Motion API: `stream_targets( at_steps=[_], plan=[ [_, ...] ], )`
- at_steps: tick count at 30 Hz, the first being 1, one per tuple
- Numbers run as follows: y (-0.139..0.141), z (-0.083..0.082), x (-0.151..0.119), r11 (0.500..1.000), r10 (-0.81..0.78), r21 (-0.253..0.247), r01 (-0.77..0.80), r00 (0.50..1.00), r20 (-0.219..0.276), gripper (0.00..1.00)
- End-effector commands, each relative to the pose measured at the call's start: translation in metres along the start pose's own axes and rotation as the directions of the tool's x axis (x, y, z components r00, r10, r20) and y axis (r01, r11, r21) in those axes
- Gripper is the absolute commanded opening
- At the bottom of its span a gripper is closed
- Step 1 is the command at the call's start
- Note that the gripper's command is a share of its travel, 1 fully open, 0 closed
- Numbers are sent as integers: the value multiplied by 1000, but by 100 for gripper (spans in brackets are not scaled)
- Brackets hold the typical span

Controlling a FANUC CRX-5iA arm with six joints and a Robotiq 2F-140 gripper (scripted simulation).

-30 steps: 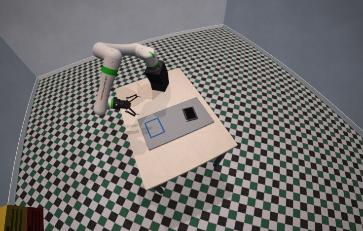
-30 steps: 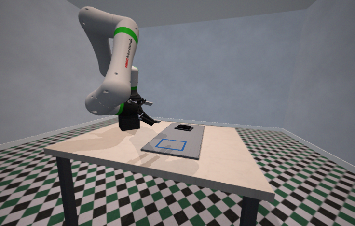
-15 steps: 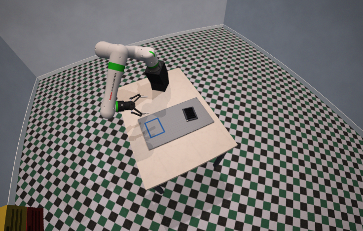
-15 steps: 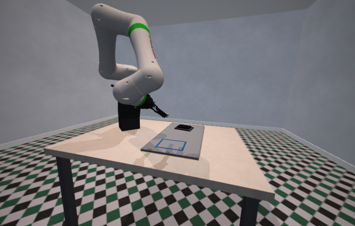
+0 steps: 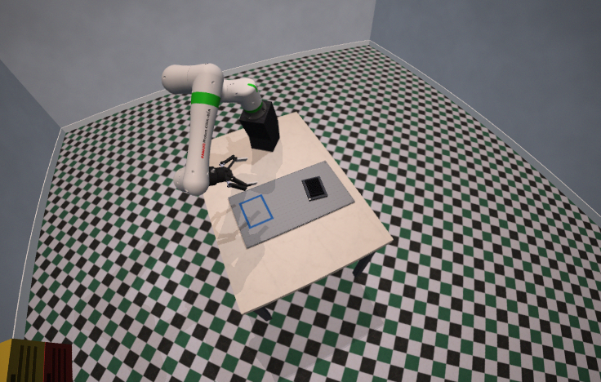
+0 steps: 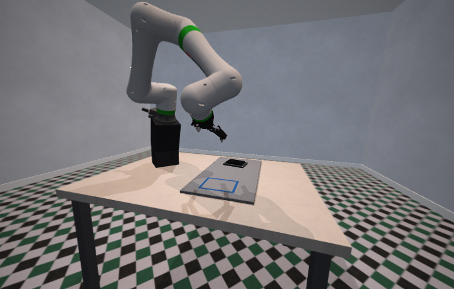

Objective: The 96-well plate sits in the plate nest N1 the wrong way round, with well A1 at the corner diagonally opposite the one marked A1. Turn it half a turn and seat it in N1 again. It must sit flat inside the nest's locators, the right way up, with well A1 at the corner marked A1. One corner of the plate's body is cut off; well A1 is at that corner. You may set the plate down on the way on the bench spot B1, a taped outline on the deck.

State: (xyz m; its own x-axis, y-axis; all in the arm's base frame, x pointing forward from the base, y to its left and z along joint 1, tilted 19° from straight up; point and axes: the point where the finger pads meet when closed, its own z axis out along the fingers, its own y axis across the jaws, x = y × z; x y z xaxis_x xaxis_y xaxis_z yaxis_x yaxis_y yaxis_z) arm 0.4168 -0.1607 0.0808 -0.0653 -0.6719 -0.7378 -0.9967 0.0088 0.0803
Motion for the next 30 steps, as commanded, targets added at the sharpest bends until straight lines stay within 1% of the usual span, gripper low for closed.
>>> stream_targets(
  at_steps=[1, 3, 5, 8, 11, 14, 19, 20, 22, 27, 28, 30],
  plan=[
    [-4, 2, -12, 991, -125, -59, 120, 989, -77, 100],
    [-7, 3, -21, 981, -180, -87, 171, 978, -104, 100],
    [-7, 3, -21, 981, -180, -87, 171, 978, -104, 100],
    [-12, 4, -36, 960, -263, -132, 245, 955, -140, 100],
    [-17, 4, -50, 932, -346, -178, 316, 923, -170, 100],
    [-18, 4, -52, 897, -423, -224, 380, 885, -195, 100],
    [-25, 3, -74, 821, -554, -306, 481, 802, -224, 100],
    [-25, 3, -74, 814, -564, -314, 489, 794, -226, 100],
    [-25, 3, -74, 814, -564, -314, 489, 794, -226, 100],
    [-33, 1, -98, 717, -683, -396, 574, 691, -237, 100],
    [-33, 1, -99, 708, -693, -403, 580, 681, -237, 100],
    [-36, 0, -108, 664, -736, -435, 608, 635, -236, 100]
  ],
)
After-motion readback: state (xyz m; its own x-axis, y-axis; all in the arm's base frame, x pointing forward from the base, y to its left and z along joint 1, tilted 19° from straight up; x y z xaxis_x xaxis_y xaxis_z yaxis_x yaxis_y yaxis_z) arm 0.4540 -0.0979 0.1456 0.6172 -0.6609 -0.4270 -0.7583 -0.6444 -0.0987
